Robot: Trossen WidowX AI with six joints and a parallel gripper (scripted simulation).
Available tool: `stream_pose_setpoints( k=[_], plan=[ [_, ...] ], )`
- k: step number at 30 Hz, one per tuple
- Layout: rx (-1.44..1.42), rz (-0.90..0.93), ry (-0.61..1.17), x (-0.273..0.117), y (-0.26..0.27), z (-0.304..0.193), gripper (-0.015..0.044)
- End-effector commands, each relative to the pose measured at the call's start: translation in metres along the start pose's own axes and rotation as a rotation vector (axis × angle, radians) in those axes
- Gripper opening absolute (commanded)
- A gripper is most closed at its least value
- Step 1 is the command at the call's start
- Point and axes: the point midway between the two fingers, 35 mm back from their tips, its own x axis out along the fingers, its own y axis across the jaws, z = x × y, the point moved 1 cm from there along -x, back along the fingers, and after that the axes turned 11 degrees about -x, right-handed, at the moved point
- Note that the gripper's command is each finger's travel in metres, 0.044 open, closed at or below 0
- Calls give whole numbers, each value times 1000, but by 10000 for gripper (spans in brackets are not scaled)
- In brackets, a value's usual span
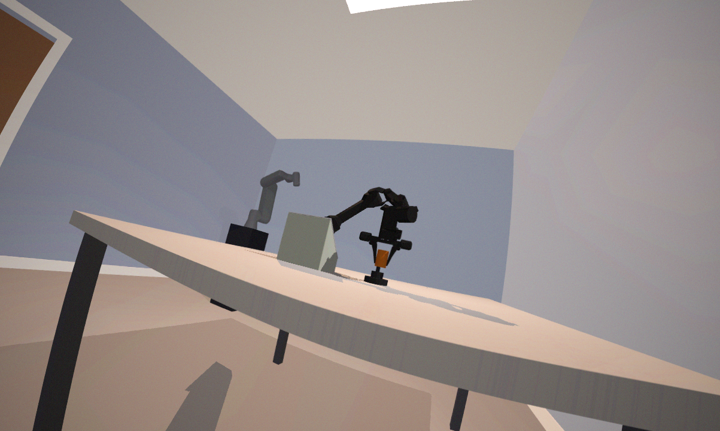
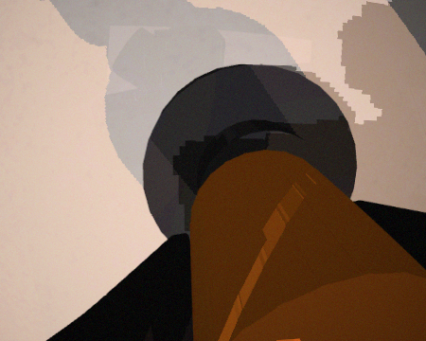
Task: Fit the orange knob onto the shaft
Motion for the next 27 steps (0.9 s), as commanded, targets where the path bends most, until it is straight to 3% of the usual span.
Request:
stream_pose_setpoints(
  k=[1, 7, 14, 27],
  plan=[
    [3, 6, -1, -1, 1, 1, 0],
    [12, 6, -1, -5, 0, 0, 0],
    [213, 6, -1, -5, -3, -2, 0],
    [213, 6, -1, -3, -4, -1, 0]
  ],
)
